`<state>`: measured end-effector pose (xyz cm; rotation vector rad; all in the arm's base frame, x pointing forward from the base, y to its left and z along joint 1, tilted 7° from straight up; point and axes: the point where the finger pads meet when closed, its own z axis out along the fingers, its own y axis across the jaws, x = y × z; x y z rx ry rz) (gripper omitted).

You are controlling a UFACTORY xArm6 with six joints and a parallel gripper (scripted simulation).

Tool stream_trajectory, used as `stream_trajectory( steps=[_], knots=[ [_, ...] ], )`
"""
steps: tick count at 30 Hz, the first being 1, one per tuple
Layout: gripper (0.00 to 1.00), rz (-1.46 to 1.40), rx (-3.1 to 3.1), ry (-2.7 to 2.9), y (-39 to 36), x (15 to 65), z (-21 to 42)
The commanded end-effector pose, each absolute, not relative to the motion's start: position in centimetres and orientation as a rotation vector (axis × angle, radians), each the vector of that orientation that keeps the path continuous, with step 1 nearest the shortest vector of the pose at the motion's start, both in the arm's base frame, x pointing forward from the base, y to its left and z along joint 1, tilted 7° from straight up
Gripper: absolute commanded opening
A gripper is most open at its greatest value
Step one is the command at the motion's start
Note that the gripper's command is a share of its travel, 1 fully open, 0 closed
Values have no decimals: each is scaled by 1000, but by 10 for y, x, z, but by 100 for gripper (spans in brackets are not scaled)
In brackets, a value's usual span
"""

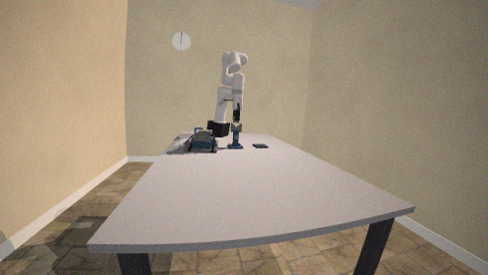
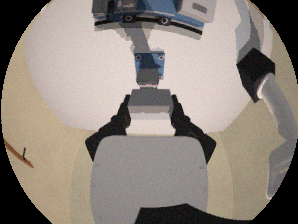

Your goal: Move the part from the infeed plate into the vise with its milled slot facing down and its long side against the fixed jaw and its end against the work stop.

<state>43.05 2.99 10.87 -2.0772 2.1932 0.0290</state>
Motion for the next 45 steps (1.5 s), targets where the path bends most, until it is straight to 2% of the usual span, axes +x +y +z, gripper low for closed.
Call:
stream_trajectory(
  steps=[1,45],
  knots=[
    [0,25,-2075,2191,30,432,110],
    [0,-110,-2133,2262,32,431,110]
  ],
)
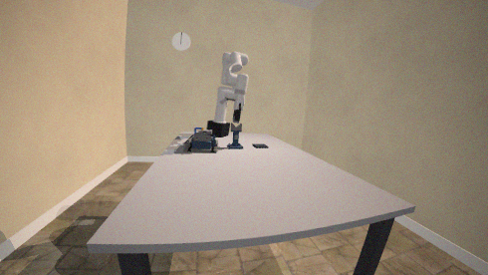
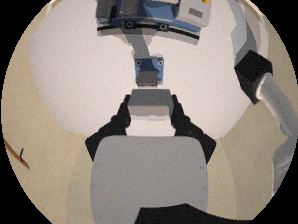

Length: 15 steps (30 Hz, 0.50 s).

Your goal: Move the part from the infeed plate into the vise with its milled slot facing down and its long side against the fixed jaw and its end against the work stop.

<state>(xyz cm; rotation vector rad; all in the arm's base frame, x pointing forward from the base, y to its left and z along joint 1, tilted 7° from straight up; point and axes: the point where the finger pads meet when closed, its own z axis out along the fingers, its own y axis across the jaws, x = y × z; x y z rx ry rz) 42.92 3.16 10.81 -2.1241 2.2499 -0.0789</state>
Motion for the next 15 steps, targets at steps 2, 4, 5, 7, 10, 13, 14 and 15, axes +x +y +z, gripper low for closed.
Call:
stream_trajectory(
  steps=[2,4,5,7,10,13,14,15],
  knots=[
    [0,-127,-2139,2270,32,431,110],
    [0,-145,-2146,2279,32,431,110],
    [0,-154,-2150,2283,32,431,110],
    [0,-163,-2153,2288,33,431,110],
    [0,-184,-2160,2297,33,431,110],
    [0,-215,-2172,2312,33,431,110],
    [0,-227,-2176,2317,33,431,110],
    [0,-238,-2180,2322,33,431,110]
  ],
)
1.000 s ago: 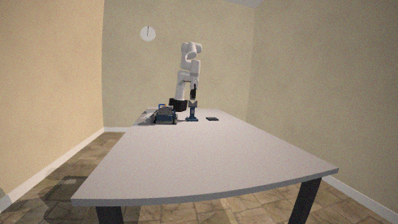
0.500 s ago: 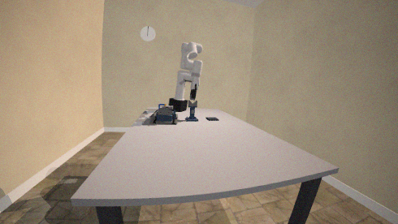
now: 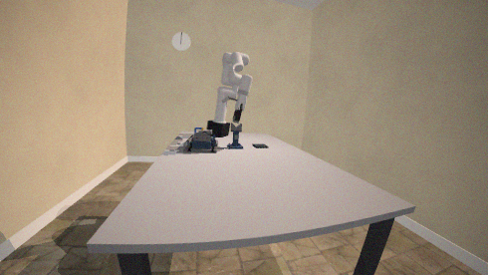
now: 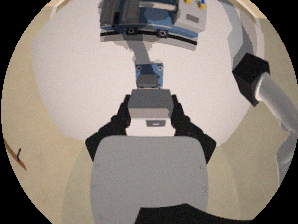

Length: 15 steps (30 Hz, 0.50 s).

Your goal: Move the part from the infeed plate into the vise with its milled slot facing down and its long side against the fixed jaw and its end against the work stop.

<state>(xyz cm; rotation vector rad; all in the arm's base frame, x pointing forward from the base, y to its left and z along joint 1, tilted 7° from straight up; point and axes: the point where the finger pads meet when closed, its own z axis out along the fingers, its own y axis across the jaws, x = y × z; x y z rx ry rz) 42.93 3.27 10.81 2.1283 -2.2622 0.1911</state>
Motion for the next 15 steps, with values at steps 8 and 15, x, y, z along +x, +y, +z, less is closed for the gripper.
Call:
stream_trajectory(
  steps=[8,15],
  knots=[
    [0,315,2057,-2198,34,431,109],
    [0,372,2020,-2164,35,431,109]
  ],
)
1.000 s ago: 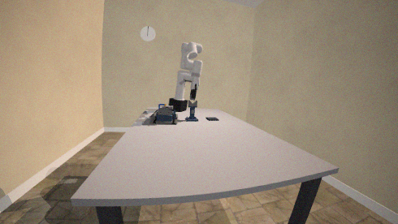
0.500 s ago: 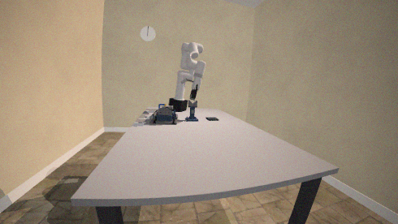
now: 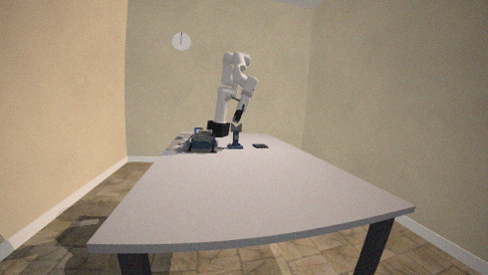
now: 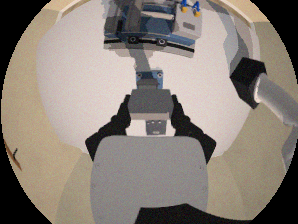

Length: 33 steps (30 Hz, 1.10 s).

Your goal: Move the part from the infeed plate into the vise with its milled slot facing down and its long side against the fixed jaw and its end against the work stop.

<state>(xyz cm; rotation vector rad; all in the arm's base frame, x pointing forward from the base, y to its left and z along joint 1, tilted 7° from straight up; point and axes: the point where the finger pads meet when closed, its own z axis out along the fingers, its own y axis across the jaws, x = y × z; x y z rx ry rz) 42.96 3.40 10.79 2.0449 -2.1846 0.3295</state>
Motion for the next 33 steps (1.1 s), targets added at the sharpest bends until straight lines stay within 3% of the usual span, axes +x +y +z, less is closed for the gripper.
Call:
stream_trajectory(
  steps=[1,33],
  knots=[
    [0,383,2013,-2156,35,431,109],
    [0,657,1804,-1957,38,431,107]
  ],
)
